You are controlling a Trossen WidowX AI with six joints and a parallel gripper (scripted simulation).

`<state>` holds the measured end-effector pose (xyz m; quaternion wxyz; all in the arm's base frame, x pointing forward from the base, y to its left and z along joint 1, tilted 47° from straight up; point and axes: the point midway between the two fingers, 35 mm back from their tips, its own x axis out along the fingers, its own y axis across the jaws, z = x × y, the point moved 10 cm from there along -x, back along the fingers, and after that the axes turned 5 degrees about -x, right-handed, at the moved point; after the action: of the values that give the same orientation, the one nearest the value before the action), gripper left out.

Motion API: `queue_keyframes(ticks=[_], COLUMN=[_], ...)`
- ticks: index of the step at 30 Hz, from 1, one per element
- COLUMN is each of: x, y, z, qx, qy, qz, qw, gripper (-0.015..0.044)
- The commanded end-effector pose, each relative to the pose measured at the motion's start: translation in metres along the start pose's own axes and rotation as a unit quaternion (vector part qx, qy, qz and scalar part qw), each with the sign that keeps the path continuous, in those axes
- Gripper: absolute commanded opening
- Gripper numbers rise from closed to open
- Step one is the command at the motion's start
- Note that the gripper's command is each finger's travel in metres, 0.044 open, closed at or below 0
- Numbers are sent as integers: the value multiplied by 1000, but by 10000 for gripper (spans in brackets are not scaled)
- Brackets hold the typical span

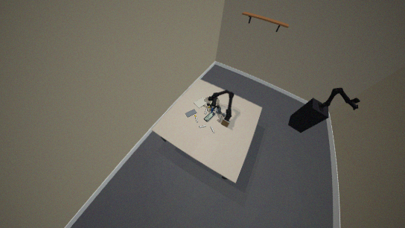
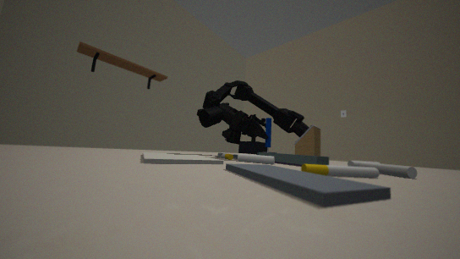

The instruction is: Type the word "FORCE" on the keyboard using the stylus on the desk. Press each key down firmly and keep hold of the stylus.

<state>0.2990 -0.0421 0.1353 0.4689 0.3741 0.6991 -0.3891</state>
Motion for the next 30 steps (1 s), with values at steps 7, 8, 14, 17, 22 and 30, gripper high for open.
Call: queue_keyframes(ticks=[7,8,14,17,22,30], x=[3,3,2,2,-6,-17], y=[0,0,0,0,1,2], z=[4,4,3,3,-10,-29], qx=[-3,-3,-3,-3,-3,-3], qy=[-2,-2,-2,-2,-1,-1], qz=[-1,-1,-1,-1,0,0], qw=[1000,1000,1000,1000,1000,1000], gripper=[81,81,81,81,81,81])
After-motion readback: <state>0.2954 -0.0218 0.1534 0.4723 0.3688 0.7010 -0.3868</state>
